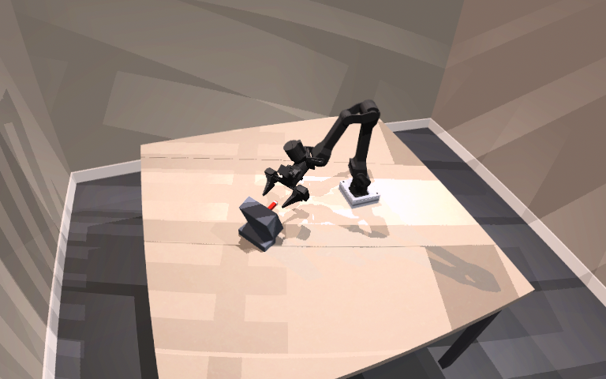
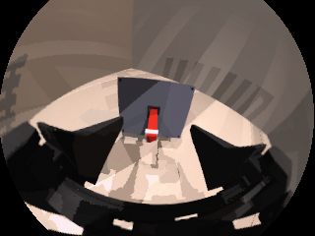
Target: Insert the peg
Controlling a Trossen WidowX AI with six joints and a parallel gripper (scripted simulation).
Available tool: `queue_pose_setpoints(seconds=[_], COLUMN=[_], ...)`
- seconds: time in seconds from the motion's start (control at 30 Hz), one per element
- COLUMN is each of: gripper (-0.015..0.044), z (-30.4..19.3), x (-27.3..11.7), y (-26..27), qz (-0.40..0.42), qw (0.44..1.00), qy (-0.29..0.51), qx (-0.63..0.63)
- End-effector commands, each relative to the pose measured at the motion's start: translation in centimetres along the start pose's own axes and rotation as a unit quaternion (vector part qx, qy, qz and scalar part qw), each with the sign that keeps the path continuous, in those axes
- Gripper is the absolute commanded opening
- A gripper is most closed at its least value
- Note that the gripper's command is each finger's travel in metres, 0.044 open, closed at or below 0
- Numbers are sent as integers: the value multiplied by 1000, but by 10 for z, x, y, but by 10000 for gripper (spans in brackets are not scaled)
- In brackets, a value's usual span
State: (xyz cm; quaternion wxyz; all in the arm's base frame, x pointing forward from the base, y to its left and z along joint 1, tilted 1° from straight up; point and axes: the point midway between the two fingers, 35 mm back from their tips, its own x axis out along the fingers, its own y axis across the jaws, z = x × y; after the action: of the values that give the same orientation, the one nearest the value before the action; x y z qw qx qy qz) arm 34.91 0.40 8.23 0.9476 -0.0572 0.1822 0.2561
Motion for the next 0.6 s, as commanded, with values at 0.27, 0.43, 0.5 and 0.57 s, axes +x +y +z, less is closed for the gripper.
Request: queue_pose_setpoints(seconds=[0.27,0.43,0.5,0.57], gripper=[440,440,440,440], z=[0,0,0,0], x=[-15,-21,-24,-26], y=[-1,-2,-2,-2], qz=[2,2,1,1], qw=[1000,1000,1000,1000], qy=[0,1,1,1], qx=[-2,-2,-2,-2])
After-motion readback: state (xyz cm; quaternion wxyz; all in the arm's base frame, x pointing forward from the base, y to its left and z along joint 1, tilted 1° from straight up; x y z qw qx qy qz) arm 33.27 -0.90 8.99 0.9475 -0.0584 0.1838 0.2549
